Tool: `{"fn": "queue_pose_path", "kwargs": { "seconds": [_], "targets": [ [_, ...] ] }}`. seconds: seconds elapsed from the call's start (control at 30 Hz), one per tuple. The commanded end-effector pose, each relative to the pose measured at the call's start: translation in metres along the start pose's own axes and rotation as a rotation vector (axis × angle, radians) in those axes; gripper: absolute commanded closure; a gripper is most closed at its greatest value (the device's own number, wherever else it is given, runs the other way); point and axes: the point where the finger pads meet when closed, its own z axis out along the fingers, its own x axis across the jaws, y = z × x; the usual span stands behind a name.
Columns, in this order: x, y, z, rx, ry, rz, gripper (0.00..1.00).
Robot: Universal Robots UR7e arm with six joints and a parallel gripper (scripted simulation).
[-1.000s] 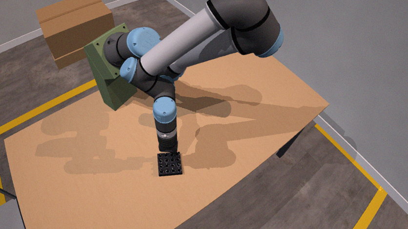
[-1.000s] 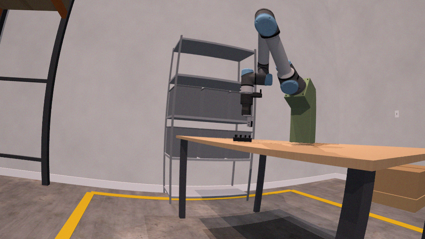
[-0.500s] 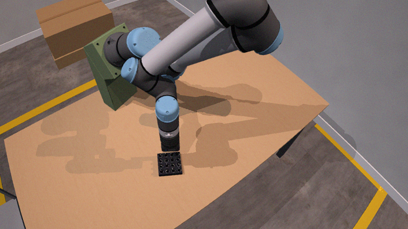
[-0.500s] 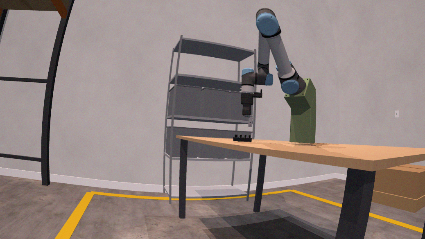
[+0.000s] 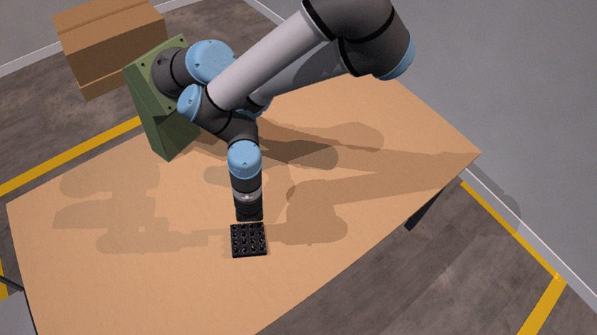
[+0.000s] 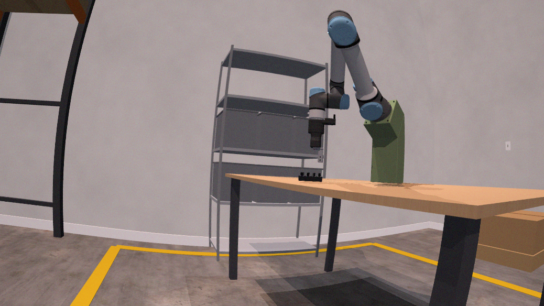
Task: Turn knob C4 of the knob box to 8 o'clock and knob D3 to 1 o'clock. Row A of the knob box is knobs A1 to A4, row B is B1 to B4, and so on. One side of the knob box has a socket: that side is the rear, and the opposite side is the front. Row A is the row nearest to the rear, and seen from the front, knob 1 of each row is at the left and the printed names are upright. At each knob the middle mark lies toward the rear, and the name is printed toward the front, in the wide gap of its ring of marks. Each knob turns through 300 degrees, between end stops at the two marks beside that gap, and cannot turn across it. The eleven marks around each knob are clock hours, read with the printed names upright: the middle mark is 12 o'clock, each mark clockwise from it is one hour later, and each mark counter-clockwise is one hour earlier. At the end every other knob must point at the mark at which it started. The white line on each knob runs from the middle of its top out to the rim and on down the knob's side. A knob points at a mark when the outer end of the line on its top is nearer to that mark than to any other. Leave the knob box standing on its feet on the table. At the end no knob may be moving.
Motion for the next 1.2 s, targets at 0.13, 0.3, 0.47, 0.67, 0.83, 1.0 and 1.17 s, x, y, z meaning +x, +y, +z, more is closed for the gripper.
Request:
{"fn": "queue_pose_path", "kwargs": {
  "seconds": [0.13,0.3,0.47,0.67,0.83,1.0,1.17],
  "targets": [
    [0.001,0.002,0.0,-0.002,0.001,-0.006,0.54],
    [0.001,0.002,0.0,-0.002,0.001,-0.006,0.54],
    [0.001,0.002,0.0,-0.001,0.001,-0.006,0.54],
    [0.001,0.001,0.001,0.0,0.001,-0.005,0.54],
    [0.001,0.002,0.003,0.001,-0.001,-0.006,0.54],
    [0.001,0.002,0.007,0.002,-0.002,-0.007,0.54],
    [0.001,0.001,0.011,0.002,-0.002,-0.007,0.54]
  ]
}}
